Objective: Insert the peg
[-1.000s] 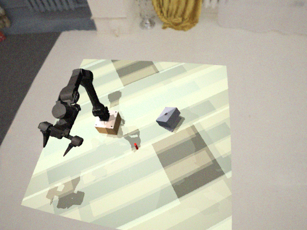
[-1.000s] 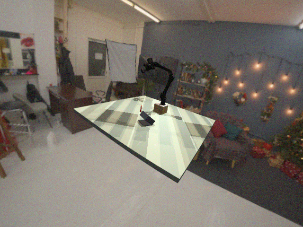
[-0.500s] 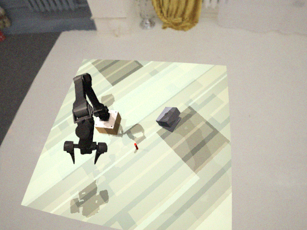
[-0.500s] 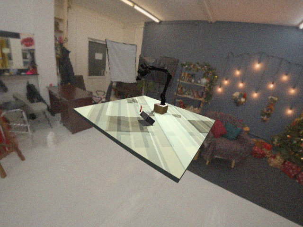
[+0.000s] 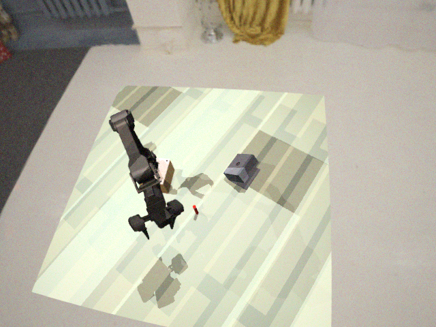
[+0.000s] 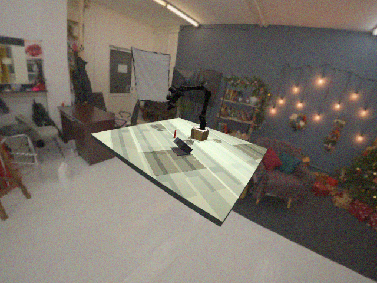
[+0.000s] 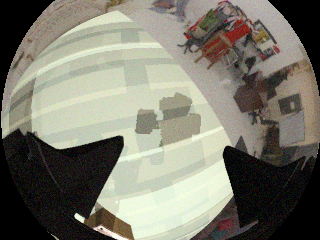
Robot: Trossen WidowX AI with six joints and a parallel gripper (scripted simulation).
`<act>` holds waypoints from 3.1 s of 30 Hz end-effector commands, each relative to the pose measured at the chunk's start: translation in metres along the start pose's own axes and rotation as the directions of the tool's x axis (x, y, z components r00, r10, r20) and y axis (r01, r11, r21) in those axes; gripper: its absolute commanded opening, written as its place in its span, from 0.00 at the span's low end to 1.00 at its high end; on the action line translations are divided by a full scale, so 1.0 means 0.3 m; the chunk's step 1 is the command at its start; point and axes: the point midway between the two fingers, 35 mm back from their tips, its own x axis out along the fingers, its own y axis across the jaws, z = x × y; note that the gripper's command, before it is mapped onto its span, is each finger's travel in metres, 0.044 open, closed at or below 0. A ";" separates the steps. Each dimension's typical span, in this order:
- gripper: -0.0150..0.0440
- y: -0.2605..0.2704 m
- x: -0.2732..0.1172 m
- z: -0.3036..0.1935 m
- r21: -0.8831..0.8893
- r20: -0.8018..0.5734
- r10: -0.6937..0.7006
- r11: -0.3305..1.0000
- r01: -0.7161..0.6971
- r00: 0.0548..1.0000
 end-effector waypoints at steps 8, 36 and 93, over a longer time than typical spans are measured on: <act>1.00 0.284 0.103 -0.103 -0.194 -0.143 0.197 0.955 -0.222 0.970; 1.00 0.682 0.153 -0.383 -0.384 -0.421 0.378 0.749 -0.539 0.825; 0.33 0.752 0.304 -0.458 -0.386 -0.416 0.375 0.752 -0.534 0.828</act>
